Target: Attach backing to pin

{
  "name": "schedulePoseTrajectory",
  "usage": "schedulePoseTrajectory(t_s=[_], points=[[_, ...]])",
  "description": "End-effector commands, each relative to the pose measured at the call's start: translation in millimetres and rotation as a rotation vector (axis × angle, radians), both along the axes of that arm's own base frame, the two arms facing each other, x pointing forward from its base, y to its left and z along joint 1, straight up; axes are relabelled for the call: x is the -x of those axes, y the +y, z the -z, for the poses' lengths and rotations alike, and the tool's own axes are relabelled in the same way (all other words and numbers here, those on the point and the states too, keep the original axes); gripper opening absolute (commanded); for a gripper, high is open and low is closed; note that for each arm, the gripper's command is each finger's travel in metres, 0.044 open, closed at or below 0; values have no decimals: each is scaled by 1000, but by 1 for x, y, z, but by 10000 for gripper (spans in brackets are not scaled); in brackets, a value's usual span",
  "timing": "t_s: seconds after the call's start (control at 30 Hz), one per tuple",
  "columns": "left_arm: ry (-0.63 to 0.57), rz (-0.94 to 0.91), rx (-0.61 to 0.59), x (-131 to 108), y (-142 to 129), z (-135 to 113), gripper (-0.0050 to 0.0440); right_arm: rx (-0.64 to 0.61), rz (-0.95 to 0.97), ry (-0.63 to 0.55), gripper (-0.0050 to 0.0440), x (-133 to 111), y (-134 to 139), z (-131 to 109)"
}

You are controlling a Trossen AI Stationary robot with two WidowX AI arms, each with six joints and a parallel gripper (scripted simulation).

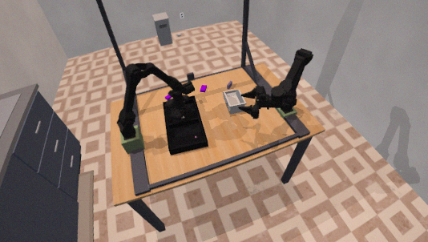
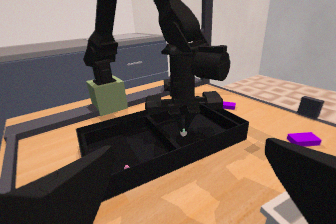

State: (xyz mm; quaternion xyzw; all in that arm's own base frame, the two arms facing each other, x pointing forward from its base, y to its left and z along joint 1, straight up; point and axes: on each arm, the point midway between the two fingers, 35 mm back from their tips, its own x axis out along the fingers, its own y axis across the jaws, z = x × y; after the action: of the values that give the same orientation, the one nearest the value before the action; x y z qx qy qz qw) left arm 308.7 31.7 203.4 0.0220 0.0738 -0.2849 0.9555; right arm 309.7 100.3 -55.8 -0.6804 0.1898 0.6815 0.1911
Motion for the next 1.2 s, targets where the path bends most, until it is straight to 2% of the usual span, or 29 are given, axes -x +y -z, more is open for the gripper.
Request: schedulePoseTrajectory(t_s=[0.0,0.23,0.57,0.73,1.17], points=[[-19,0,-12,0,1,-6,440,4,0,-39,-50,-2,2,-3],[-19,0,-12,0,1,-6,440,8,1,-18,-50,1,0,8],[-19,0,-12,0,1,-6,440,7,1,-18,-50,1,0,13],[-19,0,-12,0,1,-6,440,-2,-1,-14,-50,-7,2,12],[-19,0,-12,0,1,-6,440,6,-2,6,-50,1,0,18]])
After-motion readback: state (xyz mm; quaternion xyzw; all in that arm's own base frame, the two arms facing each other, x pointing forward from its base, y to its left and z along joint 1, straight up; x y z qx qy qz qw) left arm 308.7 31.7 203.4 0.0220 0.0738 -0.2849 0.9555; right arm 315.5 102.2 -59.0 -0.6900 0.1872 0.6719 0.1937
